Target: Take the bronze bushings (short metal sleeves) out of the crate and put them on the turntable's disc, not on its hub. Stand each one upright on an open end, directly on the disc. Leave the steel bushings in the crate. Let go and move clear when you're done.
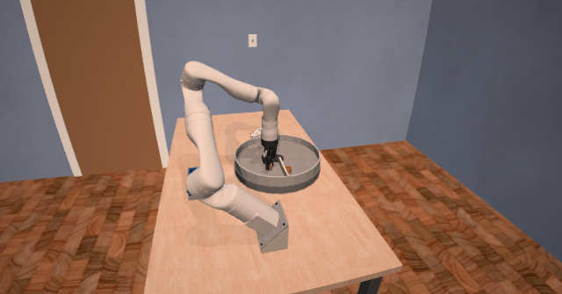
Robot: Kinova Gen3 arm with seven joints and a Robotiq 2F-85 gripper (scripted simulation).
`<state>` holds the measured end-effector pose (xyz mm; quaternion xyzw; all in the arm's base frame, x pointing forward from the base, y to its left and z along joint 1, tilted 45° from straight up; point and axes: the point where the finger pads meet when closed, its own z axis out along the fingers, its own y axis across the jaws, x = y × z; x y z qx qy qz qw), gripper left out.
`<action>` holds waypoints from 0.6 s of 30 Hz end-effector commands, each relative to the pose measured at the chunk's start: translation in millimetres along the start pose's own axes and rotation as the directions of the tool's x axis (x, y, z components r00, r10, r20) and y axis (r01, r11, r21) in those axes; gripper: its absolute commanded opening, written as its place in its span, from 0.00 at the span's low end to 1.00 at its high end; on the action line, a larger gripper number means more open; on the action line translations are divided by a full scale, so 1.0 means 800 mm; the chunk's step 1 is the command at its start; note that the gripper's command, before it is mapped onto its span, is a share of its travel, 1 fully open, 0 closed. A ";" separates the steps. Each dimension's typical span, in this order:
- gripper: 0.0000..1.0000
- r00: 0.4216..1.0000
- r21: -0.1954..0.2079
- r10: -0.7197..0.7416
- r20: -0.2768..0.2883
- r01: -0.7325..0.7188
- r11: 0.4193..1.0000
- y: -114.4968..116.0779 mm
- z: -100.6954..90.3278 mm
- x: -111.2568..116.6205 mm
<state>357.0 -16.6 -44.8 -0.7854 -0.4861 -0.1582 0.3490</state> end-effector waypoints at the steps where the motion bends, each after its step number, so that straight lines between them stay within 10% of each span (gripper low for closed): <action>1: 0.00 1.000 -0.002 0.000 0.000 0.000 1.000 0.001 -0.001 0.000; 18: 0.00 1.000 -0.002 0.000 0.000 0.000 1.000 0.001 0.002 0.000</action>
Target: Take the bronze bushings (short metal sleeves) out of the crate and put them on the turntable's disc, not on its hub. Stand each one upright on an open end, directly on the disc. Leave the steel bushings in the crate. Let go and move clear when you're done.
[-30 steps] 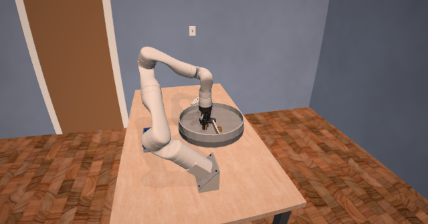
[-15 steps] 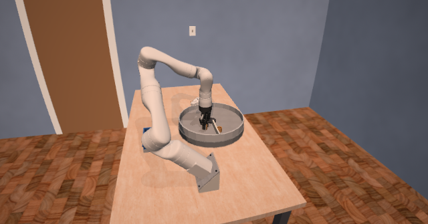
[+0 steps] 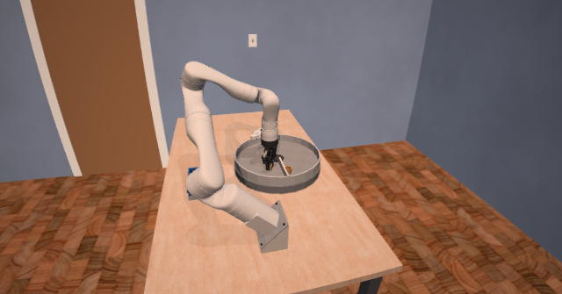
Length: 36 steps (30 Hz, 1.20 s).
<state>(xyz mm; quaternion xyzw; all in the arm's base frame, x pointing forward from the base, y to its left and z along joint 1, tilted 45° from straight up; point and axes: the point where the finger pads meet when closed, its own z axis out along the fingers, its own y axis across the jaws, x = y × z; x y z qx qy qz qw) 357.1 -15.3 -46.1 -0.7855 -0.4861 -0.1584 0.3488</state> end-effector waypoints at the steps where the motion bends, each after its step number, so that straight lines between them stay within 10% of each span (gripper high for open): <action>1: 0.00 1.000 -0.001 0.000 0.000 0.000 1.000 0.000 0.000 0.000; 36: 0.00 1.000 -0.001 0.000 0.000 0.000 1.000 0.000 0.004 0.000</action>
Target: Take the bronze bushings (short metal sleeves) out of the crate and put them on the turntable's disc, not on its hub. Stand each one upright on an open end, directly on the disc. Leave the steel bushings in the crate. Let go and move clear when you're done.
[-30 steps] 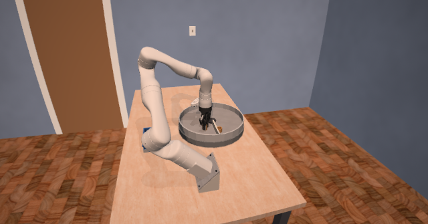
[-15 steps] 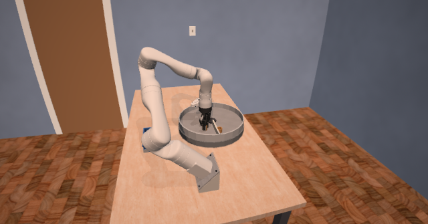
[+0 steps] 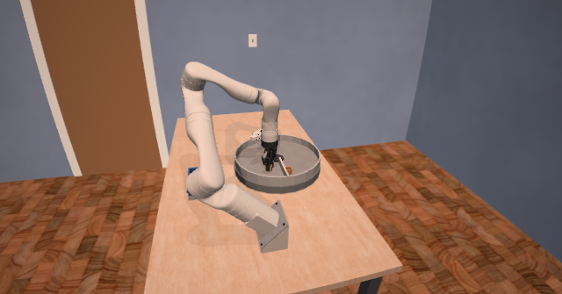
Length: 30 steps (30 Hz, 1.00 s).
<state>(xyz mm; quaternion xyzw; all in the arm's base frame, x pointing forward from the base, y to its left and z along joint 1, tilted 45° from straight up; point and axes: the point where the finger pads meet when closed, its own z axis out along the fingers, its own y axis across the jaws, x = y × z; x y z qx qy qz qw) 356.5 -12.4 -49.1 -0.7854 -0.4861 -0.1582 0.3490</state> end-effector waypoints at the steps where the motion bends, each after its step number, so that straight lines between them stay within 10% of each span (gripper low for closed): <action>1: 0.00 1.000 -0.002 0.000 0.000 0.000 1.000 0.001 -0.001 0.000; 18: 0.00 1.000 -0.002 0.000 0.000 0.000 1.000 0.001 -0.001 0.000; 19: 0.40 1.000 -0.002 0.000 0.000 0.000 1.000 0.001 -0.001 0.000; 30: 0.40 1.000 -0.002 0.000 0.000 0.000 1.000 0.001 -0.001 0.000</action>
